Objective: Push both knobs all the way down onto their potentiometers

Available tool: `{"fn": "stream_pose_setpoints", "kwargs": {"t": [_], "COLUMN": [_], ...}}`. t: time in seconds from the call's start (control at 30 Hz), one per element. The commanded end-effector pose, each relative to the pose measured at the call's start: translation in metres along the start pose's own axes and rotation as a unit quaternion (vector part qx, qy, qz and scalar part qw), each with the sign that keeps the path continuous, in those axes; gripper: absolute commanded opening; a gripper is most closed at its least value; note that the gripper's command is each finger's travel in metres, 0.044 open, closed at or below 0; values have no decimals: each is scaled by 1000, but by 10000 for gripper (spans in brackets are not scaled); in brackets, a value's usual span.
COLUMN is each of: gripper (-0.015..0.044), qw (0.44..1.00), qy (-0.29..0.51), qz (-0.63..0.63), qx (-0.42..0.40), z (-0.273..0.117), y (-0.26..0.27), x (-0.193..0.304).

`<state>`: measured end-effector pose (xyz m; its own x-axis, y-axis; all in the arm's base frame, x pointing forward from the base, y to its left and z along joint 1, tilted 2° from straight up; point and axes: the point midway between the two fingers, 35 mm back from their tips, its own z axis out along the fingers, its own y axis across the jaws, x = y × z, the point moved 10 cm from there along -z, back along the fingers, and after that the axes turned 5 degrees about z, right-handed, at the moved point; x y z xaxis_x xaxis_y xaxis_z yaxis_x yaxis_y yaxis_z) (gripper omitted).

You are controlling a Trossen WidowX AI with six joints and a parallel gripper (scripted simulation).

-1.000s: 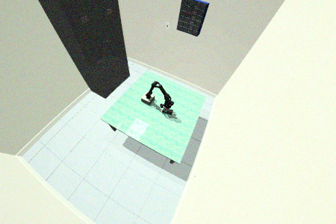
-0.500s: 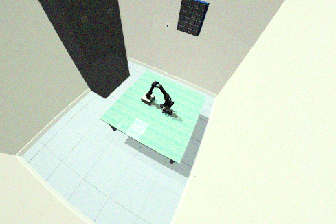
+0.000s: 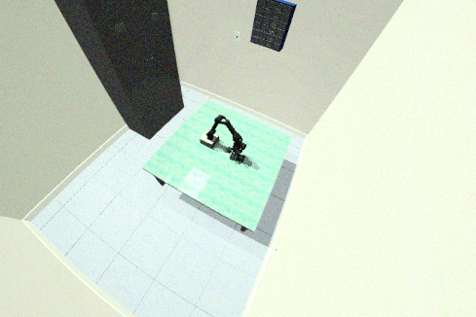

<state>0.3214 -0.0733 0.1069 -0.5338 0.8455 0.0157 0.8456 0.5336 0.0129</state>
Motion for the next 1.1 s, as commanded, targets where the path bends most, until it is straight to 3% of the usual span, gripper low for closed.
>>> {"fn": "stream_pose_setpoints", "kwargs": {"t": [0.0, 1.07], "gripper": [0, 0], "qw": [1000, 1000], "qy": [0, 0], "qz": [2, 2], "qx": [2, 2], "z": [5, -4], "y": [1, 1], "x": [-1, -1]}}
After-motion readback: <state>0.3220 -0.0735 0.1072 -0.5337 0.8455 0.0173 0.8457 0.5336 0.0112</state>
